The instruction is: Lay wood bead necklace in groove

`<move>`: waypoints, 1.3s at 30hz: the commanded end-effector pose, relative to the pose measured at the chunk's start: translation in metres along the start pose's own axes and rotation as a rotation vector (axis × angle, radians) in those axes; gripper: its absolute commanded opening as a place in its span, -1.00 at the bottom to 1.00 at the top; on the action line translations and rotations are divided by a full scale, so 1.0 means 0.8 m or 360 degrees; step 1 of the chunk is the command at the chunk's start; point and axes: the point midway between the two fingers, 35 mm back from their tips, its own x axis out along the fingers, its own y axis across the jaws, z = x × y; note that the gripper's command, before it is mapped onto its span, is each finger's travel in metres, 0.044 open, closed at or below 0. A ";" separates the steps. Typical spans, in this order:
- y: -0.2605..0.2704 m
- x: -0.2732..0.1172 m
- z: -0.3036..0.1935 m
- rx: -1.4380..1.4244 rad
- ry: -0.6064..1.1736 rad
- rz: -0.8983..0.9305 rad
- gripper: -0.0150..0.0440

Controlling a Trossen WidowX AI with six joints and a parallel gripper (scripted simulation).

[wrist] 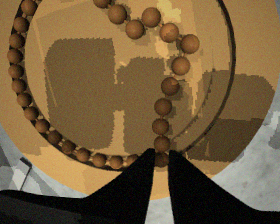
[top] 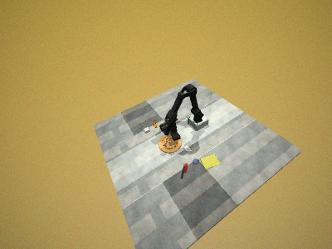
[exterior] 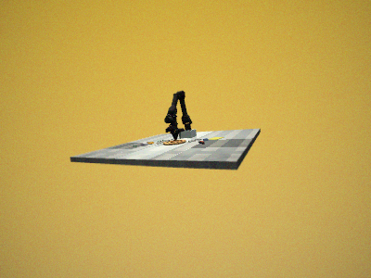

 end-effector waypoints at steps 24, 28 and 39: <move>0.000 -0.005 -0.002 -0.0007 0.0010 -0.0006 1.00; 0.000 -0.005 -0.002 -0.0007 0.0010 -0.0006 1.00; 0.000 -0.006 -0.001 -0.0011 0.0010 -0.0006 0.91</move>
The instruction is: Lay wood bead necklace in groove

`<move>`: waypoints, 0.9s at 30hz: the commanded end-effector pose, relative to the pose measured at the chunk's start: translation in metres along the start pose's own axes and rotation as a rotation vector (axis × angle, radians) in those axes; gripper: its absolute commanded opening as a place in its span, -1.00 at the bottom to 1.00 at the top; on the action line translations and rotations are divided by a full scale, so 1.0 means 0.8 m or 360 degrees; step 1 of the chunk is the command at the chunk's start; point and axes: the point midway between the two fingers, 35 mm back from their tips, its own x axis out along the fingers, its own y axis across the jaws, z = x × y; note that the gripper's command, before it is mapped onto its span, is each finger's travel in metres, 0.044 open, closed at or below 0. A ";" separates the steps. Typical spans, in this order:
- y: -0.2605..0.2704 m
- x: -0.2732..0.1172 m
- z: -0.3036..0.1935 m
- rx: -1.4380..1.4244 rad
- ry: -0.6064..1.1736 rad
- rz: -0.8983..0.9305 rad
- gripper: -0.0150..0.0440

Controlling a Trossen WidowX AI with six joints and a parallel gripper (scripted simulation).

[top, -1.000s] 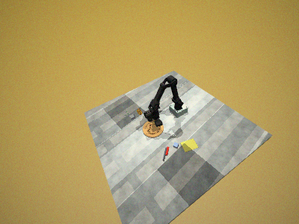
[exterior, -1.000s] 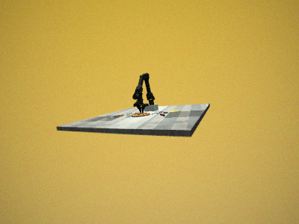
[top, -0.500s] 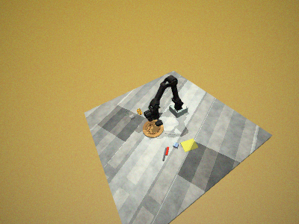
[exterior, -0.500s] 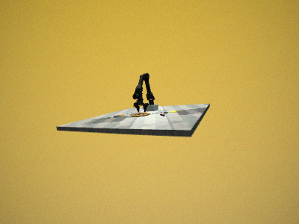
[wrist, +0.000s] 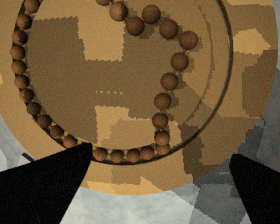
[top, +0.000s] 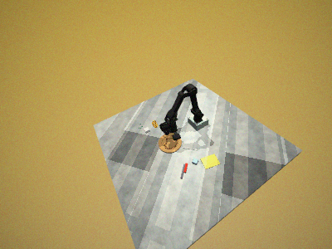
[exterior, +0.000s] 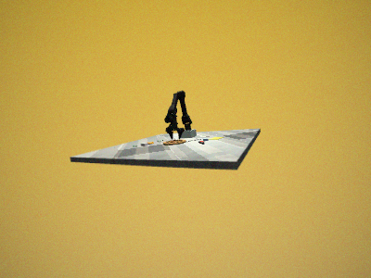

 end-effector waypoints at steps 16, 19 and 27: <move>0.004 -0.033 0.027 -0.0098 -0.0010 0.0002 -0.08; 0.004 -0.030 0.027 -0.0099 -0.0009 0.0001 -0.08; 0.004 -0.014 0.028 -0.0103 -0.0007 0.0000 -0.08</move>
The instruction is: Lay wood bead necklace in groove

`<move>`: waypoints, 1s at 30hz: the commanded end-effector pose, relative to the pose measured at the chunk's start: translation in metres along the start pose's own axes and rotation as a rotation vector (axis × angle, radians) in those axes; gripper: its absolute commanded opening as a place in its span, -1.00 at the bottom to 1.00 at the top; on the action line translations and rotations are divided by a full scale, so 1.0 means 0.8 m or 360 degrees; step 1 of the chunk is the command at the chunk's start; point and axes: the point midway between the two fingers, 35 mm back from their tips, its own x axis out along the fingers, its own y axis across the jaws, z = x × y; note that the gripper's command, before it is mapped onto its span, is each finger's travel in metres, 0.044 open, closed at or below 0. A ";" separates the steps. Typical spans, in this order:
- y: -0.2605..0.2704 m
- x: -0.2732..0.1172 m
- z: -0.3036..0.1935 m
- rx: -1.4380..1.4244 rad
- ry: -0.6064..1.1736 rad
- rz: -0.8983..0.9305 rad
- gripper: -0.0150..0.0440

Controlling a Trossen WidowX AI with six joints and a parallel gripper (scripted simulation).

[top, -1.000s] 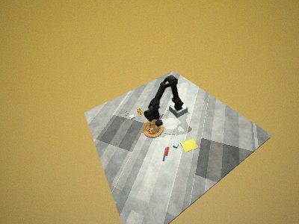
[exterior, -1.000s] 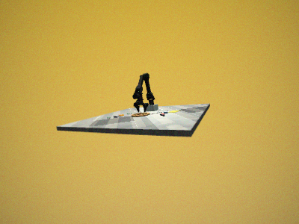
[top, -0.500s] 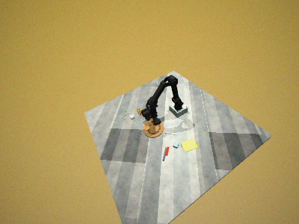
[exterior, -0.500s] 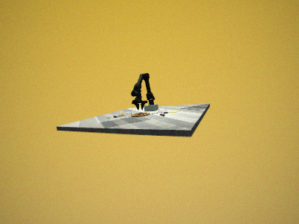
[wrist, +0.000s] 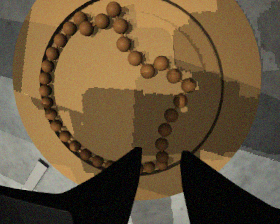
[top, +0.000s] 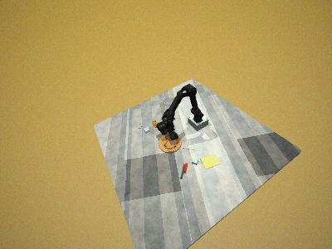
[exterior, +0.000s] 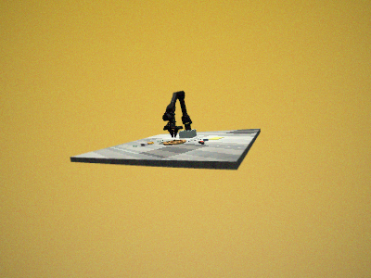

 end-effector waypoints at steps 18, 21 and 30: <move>-0.001 0.032 -0.004 -0.0011 0.0018 -0.0007 -0.08; 0.000 0.030 -0.002 -0.0004 0.0011 -0.0002 -0.35; 0.000 0.030 -0.002 -0.0004 0.0011 -0.0002 -0.49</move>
